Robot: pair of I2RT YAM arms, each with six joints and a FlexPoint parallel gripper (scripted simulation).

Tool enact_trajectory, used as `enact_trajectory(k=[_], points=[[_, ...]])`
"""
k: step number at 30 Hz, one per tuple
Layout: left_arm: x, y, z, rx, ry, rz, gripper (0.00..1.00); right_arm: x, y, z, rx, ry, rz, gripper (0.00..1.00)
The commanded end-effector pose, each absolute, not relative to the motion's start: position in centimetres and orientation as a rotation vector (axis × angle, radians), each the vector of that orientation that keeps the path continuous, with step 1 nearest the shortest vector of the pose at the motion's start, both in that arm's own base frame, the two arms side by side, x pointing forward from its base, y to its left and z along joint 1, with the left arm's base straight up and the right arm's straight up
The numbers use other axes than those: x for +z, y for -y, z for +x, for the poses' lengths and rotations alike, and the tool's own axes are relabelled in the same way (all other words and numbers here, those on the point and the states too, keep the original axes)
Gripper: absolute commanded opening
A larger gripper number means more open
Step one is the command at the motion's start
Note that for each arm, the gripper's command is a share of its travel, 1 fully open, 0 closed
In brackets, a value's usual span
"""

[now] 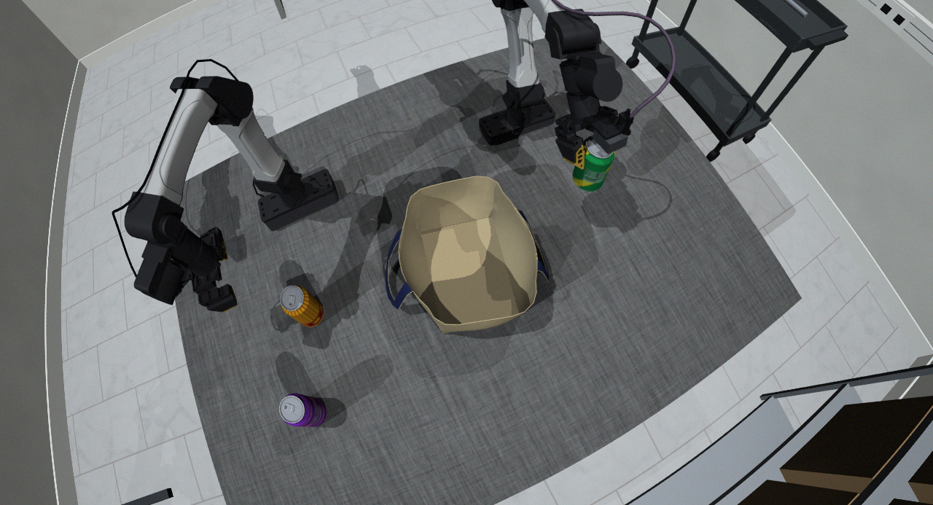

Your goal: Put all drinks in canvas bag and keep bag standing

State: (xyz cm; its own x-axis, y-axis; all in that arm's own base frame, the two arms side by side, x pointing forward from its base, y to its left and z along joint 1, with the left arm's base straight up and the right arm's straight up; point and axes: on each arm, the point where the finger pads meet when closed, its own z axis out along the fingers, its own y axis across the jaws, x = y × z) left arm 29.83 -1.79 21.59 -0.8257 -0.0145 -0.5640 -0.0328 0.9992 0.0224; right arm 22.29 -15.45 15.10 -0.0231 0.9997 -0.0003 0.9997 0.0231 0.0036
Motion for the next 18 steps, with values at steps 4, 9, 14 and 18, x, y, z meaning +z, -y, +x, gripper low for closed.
enact_trajectory(k=[4,9,14,18], points=[[26.0,2.6,33.3,0.046,-2.361,-0.115,0.67,16.7,16.1,22.9,0.008,-2.185,2.144,1.0],[26.6,2.6,33.0,0.033,-2.349,-0.091,0.67,16.7,16.1,22.9,0.008,-2.185,2.144,1.0],[27.3,2.4,32.8,0.029,-2.329,-0.098,0.67,16.7,16.1,22.9,0.008,-2.185,2.144,1.0],[27.3,2.5,32.8,0.028,-2.329,-0.094,0.67,16.7,16.1,22.9,0.008,-2.185,2.144,1.0]])
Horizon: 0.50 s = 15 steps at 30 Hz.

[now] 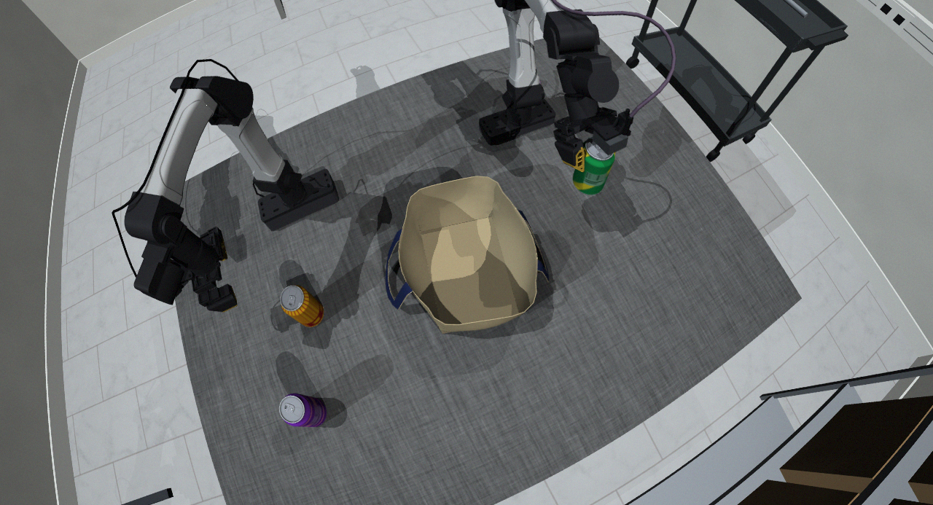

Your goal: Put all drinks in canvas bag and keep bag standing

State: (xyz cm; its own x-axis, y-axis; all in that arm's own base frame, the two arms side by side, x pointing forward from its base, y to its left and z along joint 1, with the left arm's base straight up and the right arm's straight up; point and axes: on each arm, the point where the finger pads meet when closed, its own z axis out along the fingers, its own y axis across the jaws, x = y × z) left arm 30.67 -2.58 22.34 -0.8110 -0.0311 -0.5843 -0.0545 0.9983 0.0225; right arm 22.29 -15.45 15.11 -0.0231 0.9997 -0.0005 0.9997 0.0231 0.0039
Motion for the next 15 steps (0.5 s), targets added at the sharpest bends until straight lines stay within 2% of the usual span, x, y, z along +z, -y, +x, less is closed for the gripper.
enact_trajectory(k=[1,15], points=[[27.3,2.5,32.8,0.028,-2.329,-0.094,0.67,16.7,16.1,22.9,0.008,-2.185,2.144,1.0],[26.3,7.0,34.6,0.02,-2.357,-0.118,0.67,16.7,16.1,22.9,0.008,-2.185,2.144,1.0]])
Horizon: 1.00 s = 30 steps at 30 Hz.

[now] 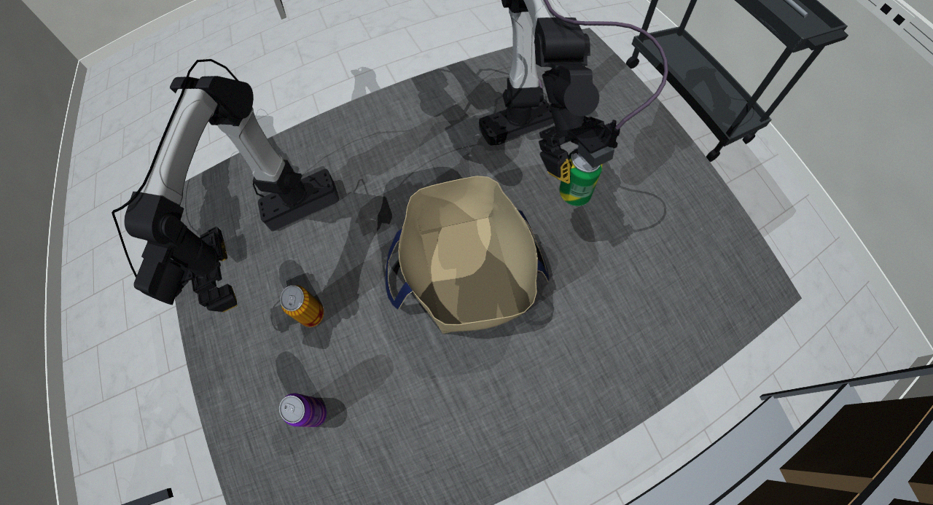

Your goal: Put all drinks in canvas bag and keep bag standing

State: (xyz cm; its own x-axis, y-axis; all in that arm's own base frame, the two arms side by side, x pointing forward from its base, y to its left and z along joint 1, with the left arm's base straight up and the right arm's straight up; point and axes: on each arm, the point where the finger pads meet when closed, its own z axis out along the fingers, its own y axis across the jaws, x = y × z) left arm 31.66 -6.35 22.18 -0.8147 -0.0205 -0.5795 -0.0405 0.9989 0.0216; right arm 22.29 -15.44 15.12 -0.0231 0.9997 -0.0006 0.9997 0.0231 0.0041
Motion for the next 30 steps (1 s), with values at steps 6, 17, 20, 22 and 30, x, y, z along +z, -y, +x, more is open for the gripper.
enact_trajectory(k=[6,17,20,22,30], points=[[26.2,8.3,34.9,0.015,-2.362,-0.119,0.67,16.7,16.1,22.9,0.008,-2.185,2.143,1.0],[26.1,11.6,35.5,-0.003,-2.373,-0.121,0.67,16.7,16.1,22.9,0.008,-2.185,2.143,1.0],[26.6,11.6,35.4,-0.012,-2.362,-0.096,0.67,16.7,16.1,22.9,0.008,-2.185,2.143,1.0],[25.9,12.4,35.7,-0.003,-2.38,-0.123,0.67,16.8,16.1,22.9,0.008,-2.184,2.143,1.0],[27.5,12.2,35.3,-0.026,-2.34,-0.103,0.67,16.8,16.1,22.9,0.008,-2.184,2.143,1.0]])
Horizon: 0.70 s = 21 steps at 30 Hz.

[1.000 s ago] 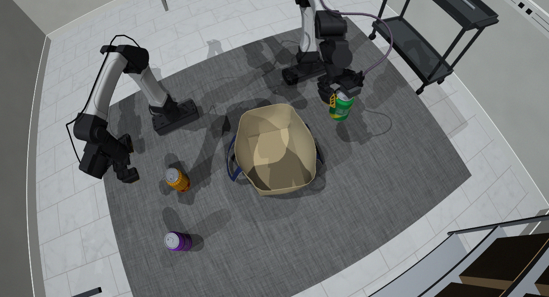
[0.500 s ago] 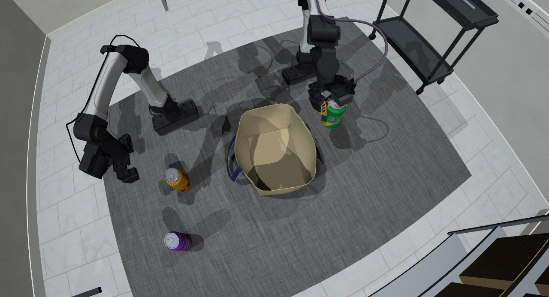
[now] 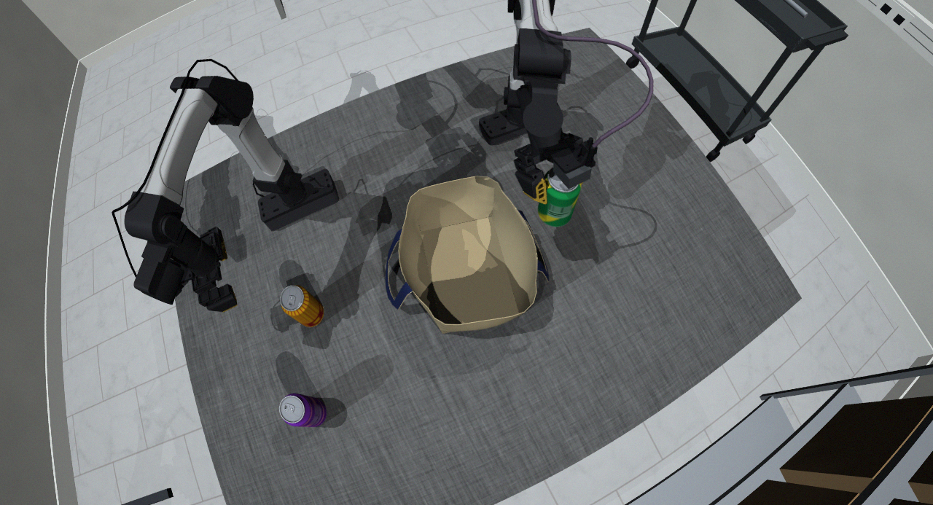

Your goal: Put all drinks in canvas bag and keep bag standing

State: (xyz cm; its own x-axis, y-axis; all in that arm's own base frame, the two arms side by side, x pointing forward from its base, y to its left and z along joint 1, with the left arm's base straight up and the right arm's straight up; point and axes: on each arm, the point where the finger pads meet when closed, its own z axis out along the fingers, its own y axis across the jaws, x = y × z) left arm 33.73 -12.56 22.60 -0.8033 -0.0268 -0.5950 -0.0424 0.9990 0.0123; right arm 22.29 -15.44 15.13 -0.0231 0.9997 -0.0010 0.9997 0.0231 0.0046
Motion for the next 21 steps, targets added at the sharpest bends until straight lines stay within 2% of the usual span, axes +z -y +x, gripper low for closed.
enact_trajectory(k=[1,9,11,15,17,21], points=[[27.5,12.2,35.2,-0.028,-2.339,-0.102,0.67,16.8,16.1,22.9,0.008,-2.184,2.143,1.0],[27.3,12.8,34.8,-0.046,-2.336,-0.108,0.67,16.8,16.1,22.9,0.008,-2.184,2.143,1.0],[25.2,12.4,34.3,-0.011,-2.381,-0.095,0.67,16.8,16.1,22.9,0.008,-2.184,2.143,1.0],[27.1,12.6,34.7,-0.039,-2.338,-0.104,0.67,16.8,16.1,22.9,0.008,-2.184,2.143,1.0],[25.0,12.3,34.3,-0.005,-2.383,-0.091,0.67,16.8,16.1,22.9,0.008,-2.184,2.143,1.0],[27.0,12.2,34.8,-0.029,-2.339,-0.104,0.67,16.8,16.1,22.9,0.008,-2.184,2.143,1.0]])
